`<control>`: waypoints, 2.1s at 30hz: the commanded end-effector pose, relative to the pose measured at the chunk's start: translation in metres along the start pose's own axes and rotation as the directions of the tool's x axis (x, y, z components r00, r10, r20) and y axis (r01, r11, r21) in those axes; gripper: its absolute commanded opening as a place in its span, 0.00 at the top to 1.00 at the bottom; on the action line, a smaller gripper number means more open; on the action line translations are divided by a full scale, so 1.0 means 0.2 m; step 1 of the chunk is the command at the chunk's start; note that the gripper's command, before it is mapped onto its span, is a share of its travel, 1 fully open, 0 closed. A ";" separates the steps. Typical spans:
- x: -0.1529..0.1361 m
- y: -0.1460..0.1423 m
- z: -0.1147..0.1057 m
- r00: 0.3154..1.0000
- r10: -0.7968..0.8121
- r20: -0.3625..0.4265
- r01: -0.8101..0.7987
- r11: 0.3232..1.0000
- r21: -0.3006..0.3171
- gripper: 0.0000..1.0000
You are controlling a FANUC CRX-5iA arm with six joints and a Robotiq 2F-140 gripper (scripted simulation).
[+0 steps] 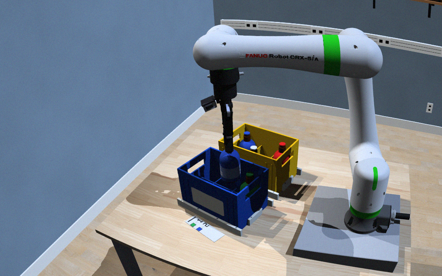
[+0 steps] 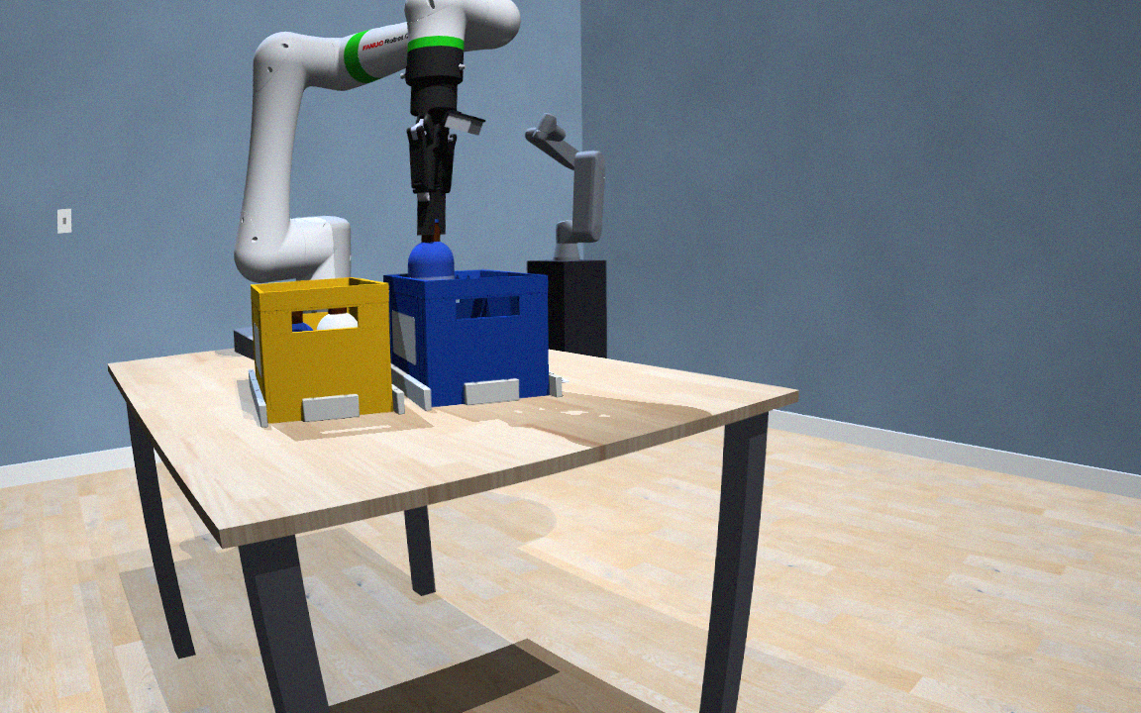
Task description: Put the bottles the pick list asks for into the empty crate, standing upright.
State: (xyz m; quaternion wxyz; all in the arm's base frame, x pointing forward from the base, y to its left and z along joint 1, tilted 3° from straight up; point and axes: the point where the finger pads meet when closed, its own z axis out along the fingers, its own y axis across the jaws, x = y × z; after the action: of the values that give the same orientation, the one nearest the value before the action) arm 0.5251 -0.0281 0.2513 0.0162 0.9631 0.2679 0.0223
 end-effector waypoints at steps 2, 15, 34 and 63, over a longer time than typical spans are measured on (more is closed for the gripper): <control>0.00 0.00 0.01 1.000 0.000 -0.002 0.000 1.000 -0.002 0.90; 0.00 0.00 0.07 1.000 0.000 -0.002 0.000 1.000 -0.002 0.90; 0.00 0.00 0.15 1.000 0.000 -0.002 0.000 1.000 -0.002 0.90; 0.00 0.00 0.28 1.000 0.000 -0.002 0.000 1.000 -0.002 0.90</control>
State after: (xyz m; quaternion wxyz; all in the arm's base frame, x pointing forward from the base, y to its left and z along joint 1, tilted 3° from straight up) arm 0.5279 -0.0292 0.1962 0.0162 0.9631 0.2679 0.0222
